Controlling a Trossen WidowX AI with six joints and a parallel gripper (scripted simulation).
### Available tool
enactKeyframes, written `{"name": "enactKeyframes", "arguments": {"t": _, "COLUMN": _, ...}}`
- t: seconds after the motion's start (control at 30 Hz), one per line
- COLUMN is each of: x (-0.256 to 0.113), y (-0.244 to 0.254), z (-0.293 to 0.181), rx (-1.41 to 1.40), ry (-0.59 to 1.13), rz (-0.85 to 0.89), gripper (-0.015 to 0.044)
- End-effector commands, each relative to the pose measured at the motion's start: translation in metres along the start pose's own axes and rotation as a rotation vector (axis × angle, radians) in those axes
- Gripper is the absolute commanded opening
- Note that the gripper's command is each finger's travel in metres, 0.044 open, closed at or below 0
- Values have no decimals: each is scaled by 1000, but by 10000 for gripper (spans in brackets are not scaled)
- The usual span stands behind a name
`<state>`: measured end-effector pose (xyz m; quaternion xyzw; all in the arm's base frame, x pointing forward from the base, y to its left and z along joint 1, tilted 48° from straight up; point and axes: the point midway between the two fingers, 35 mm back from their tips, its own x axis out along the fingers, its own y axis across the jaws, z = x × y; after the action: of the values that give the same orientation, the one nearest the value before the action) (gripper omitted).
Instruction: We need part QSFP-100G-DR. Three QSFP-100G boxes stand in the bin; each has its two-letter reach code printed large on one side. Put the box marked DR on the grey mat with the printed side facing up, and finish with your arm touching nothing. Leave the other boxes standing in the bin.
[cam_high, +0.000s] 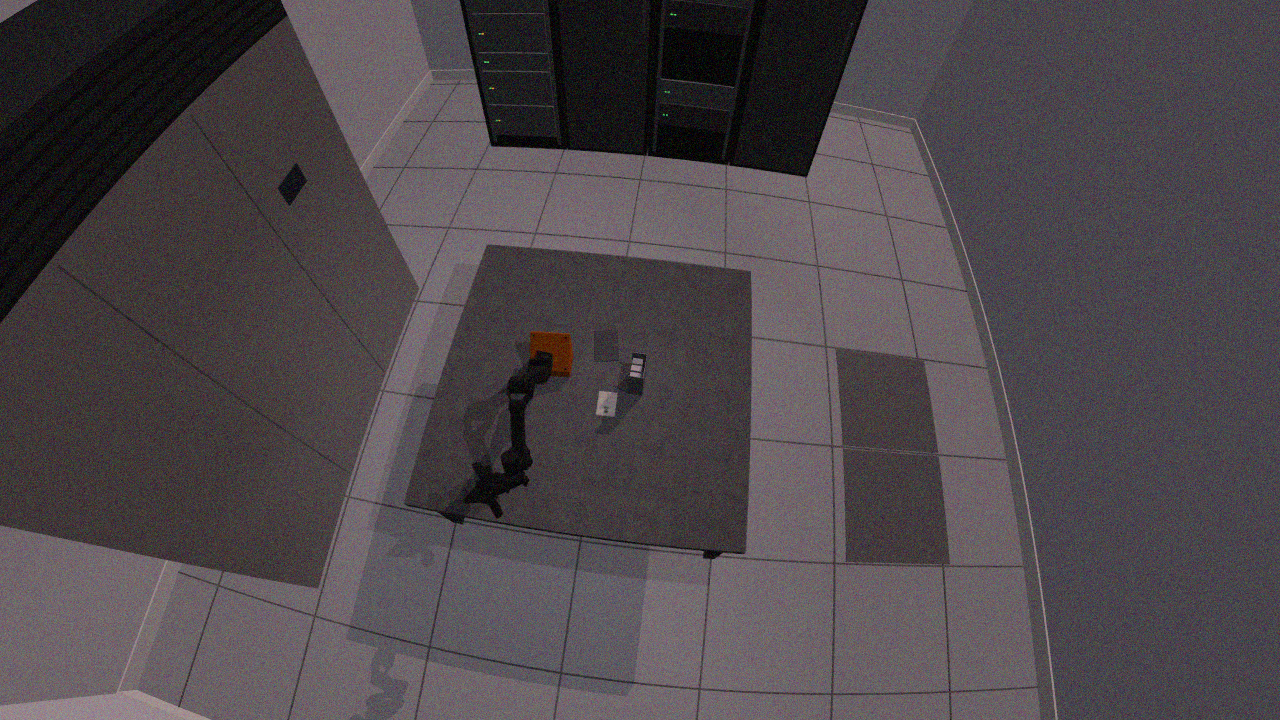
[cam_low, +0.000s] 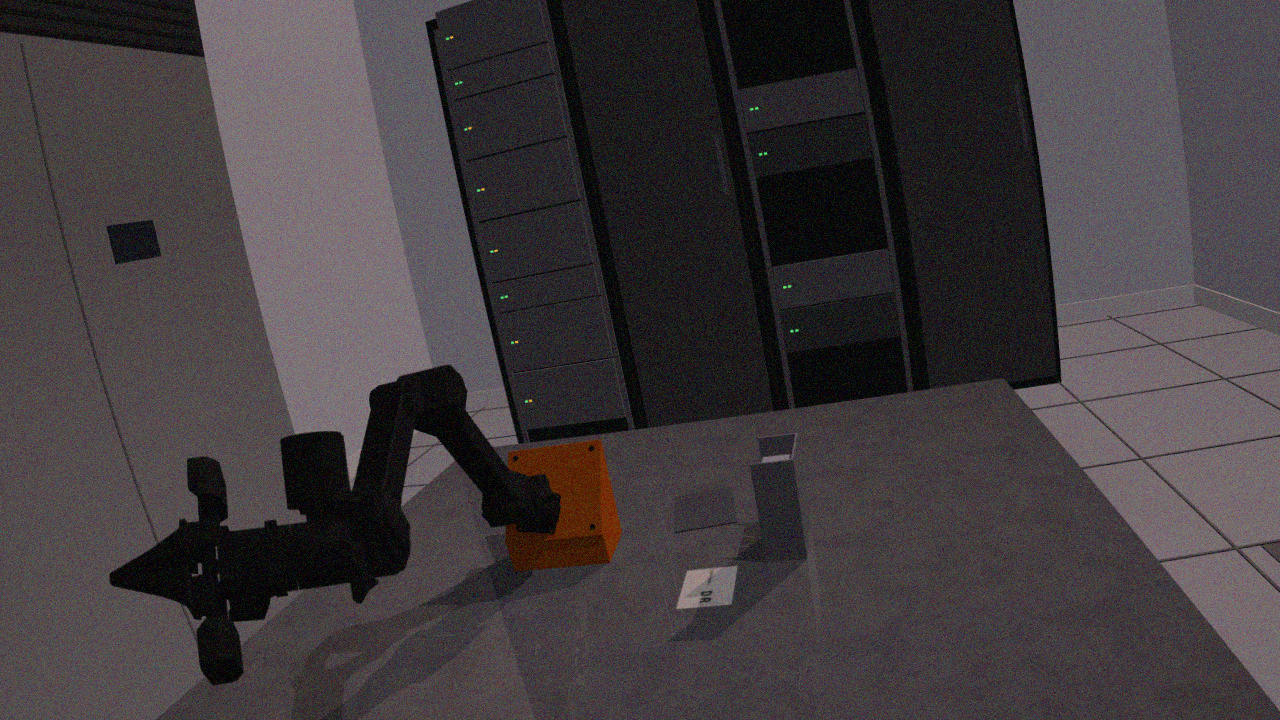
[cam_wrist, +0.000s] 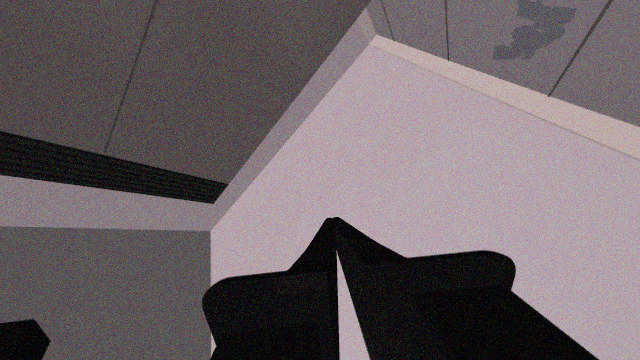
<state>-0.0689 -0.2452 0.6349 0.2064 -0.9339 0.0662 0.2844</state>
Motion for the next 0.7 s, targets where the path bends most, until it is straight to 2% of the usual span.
{"name": "enactKeyframes", "arguments": {"t": 0.0, "x": -14, "y": -30, "z": 6, "rx": -77, "ry": -14, "rz": -91, "gripper": 0}}
{"name": "enactKeyframes", "arguments": {"t": 0.67, "x": -109, "y": -123, "z": 10, "rx": -379, "ry": 34, "rz": -485, "gripper": 0}}
